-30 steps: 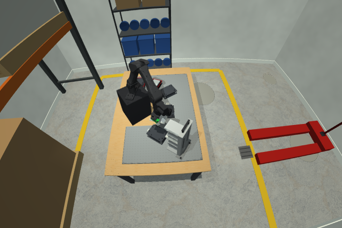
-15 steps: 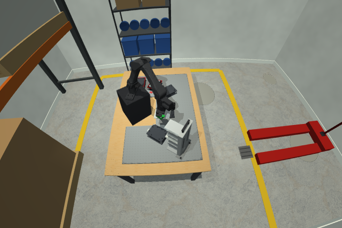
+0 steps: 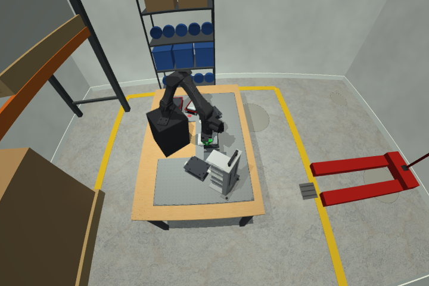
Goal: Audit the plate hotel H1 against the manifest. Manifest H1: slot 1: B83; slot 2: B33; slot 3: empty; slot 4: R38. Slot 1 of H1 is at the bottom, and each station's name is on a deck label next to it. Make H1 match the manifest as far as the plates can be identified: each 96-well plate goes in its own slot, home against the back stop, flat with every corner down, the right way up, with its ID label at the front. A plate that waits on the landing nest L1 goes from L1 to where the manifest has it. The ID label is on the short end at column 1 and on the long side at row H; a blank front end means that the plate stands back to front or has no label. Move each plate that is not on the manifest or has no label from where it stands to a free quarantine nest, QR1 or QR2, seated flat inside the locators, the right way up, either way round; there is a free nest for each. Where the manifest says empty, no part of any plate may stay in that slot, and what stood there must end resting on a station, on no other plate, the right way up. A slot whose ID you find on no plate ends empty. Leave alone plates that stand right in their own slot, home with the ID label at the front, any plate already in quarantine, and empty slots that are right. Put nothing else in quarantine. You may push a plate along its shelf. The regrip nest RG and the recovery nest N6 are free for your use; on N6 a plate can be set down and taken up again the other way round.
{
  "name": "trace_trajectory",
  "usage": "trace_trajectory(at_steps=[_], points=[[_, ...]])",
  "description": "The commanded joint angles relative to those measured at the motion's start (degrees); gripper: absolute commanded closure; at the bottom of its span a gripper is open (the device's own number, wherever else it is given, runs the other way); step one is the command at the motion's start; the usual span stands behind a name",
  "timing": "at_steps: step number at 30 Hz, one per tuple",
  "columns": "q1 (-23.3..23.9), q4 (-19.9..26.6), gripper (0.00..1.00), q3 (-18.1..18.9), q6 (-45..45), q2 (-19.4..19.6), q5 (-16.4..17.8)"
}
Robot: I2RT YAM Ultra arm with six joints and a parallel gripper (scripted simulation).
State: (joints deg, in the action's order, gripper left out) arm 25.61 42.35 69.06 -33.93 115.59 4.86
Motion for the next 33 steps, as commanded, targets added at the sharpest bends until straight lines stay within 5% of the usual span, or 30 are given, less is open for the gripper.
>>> trace_trajectory(at_steps=[1,26,33], points=[[-2.10,0.53,0.14,1.77,2.51,-1.92,0.25],[-14.25,2.44,0.14,6.02,14.70,0.71,-0.51],[-16.79,1.01,0.14,2.22,11.78,-1.36,-0.55]])
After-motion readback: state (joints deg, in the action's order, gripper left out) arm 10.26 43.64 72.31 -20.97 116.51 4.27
